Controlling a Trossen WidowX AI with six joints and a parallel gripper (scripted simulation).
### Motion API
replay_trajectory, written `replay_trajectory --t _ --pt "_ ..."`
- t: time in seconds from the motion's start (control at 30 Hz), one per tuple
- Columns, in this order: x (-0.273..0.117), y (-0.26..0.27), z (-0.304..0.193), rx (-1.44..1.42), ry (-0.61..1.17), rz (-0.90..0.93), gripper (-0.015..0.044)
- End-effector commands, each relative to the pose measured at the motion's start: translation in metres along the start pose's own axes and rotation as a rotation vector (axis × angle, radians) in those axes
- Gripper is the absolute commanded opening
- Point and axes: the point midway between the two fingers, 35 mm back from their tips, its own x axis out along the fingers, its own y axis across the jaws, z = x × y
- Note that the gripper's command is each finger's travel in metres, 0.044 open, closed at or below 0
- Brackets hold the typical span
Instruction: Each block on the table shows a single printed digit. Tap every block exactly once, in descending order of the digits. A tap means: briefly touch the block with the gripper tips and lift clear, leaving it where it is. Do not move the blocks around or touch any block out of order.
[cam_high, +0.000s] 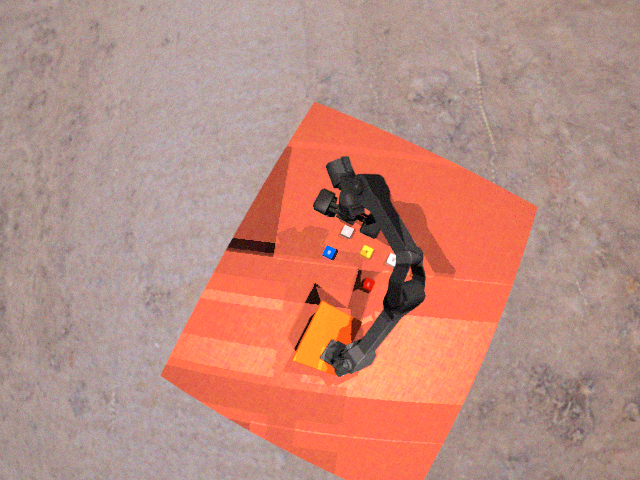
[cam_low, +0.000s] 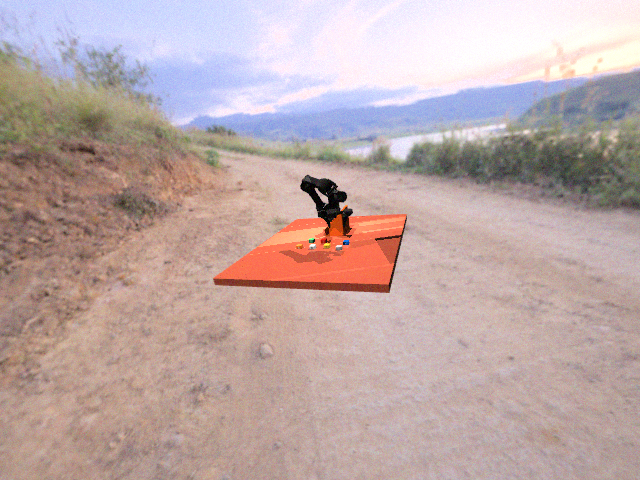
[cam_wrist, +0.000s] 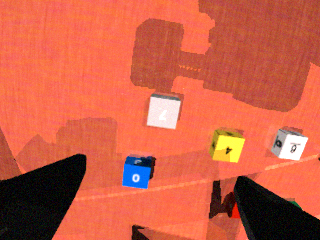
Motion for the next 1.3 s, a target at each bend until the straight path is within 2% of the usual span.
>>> replay_trajectory --t 0.0,0.2,0.47,1.17,1.27 --pt "0.001 0.0 0.0 -0.007 0.001 -0.006 0.04" --pt "0.0 -0.006 -0.002 -0.007 0.001 -0.006 0.04" --pt "0.001 -0.076 -0.035 -0.009 0.003 -0.009 0.04" --pt "0.001 -0.078 -0.036 -0.009 0.003 -0.009 0.04" --pt "0.001 -0.11 -0.025 -0.011 0.002 -0.007 0.04"
